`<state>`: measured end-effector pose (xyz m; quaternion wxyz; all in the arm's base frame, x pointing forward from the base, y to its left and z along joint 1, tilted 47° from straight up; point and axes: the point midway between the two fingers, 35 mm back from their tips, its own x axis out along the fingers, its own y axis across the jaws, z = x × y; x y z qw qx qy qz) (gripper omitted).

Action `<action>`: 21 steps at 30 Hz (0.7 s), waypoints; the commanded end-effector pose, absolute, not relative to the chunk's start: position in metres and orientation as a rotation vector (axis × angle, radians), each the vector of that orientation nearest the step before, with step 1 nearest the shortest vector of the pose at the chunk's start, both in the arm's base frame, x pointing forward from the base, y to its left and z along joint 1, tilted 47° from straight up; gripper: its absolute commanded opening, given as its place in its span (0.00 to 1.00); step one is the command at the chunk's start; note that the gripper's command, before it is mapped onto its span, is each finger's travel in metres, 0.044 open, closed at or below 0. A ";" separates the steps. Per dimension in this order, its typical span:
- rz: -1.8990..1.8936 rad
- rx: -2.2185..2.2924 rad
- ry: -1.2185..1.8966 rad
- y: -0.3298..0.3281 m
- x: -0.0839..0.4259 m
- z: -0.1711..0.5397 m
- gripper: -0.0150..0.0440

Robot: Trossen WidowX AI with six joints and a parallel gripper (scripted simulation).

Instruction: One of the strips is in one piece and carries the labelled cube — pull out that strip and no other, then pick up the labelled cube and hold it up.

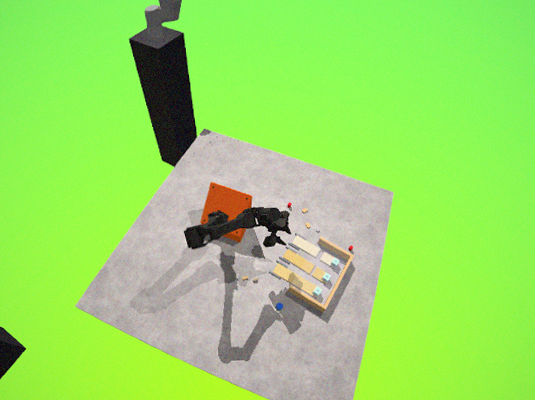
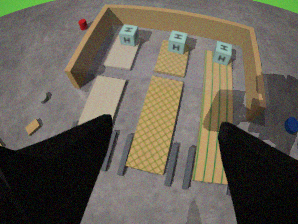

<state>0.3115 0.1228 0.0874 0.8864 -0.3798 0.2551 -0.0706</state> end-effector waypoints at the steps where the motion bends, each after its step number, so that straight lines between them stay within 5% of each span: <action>1: -0.213 -0.738 0.649 0.109 0.336 0.084 0.58; 8: -0.374 -0.690 0.952 0.065 0.363 0.076 0.26; 21: -0.601 -0.604 1.299 0.003 0.368 0.083 0.25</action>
